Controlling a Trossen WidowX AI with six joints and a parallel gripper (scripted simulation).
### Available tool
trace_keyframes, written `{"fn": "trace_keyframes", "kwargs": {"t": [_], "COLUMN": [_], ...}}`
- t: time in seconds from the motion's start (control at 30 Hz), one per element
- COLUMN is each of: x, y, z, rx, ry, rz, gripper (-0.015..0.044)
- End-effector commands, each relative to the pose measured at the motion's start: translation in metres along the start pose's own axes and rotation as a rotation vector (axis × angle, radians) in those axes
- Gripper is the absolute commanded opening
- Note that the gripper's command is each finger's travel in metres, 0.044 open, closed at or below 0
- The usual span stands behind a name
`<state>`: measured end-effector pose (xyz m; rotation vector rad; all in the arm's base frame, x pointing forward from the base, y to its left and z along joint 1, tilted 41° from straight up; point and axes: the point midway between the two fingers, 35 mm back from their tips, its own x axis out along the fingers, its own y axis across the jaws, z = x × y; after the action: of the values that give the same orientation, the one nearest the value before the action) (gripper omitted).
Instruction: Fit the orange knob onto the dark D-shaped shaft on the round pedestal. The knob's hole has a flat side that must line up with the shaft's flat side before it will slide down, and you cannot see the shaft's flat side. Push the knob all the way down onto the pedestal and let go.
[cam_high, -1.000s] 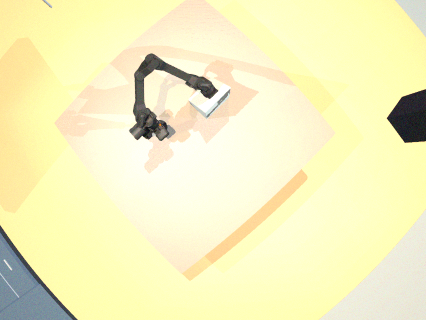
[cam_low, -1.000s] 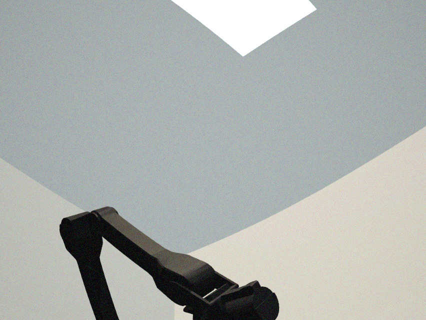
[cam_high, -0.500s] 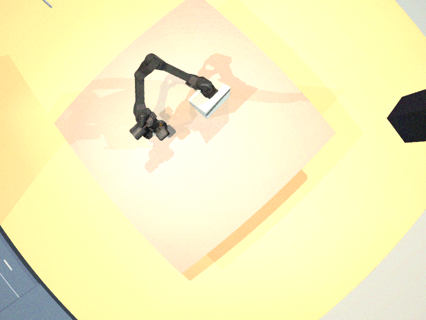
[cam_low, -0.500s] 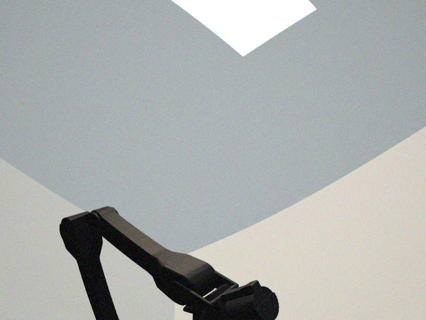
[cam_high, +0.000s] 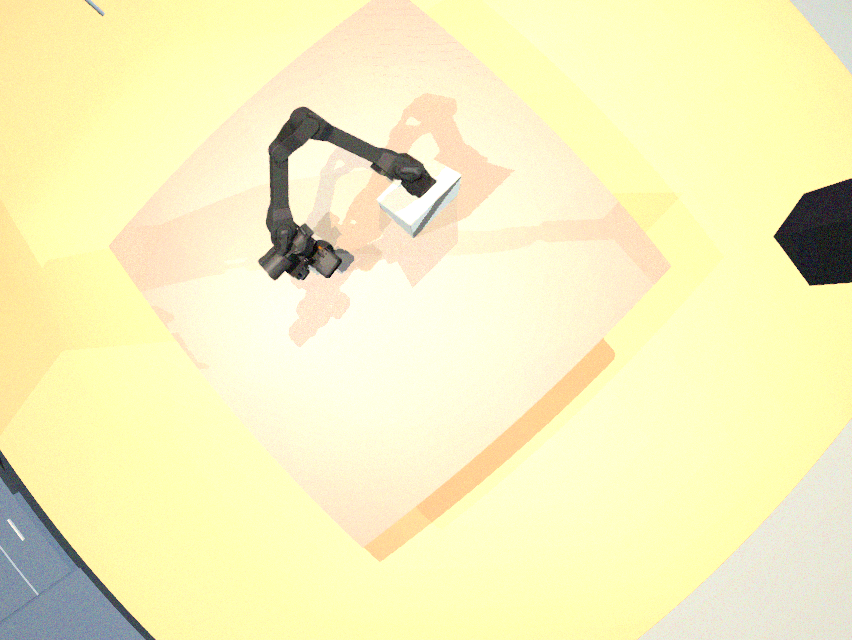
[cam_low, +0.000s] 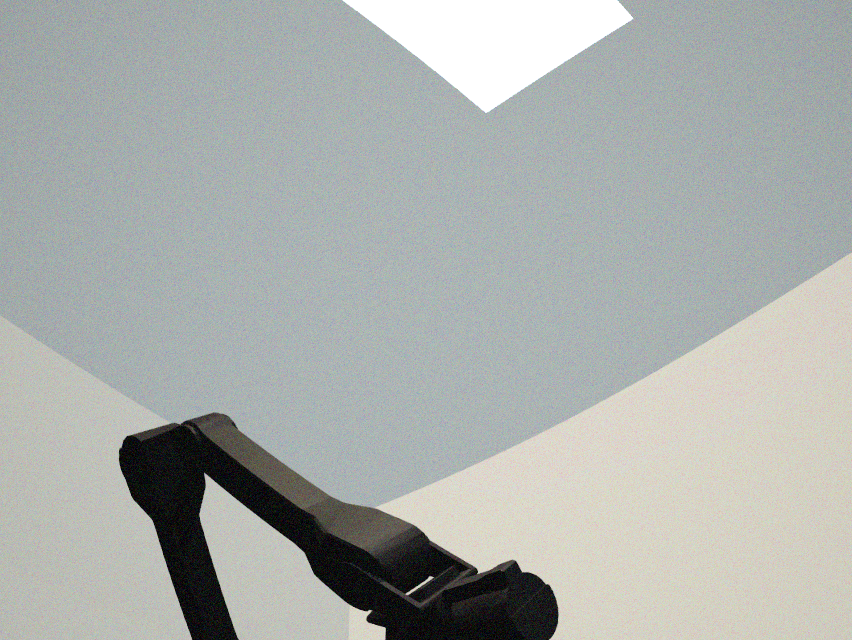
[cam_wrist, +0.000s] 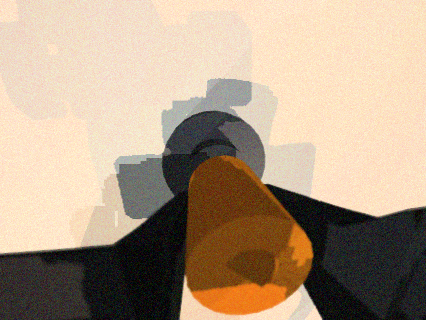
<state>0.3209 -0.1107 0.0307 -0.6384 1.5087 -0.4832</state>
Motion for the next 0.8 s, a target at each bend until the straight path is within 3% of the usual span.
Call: {"fn": "trace_keyframes", "kwargs": {"t": [0.0,0.57,0.77], "x": [0.0012,-0.0028,-0.0024], "y": [0.0001,-0.0006,-0.0009], "z": [0.0002,0.0002,0.0004], "rx": [-0.015,-0.015,-0.166], "ry": [-0.001,-0.001,-0.001], "rz": [-0.002,-0.002,-0.002], "gripper": [0.0000,0.0000,0.0000]}}
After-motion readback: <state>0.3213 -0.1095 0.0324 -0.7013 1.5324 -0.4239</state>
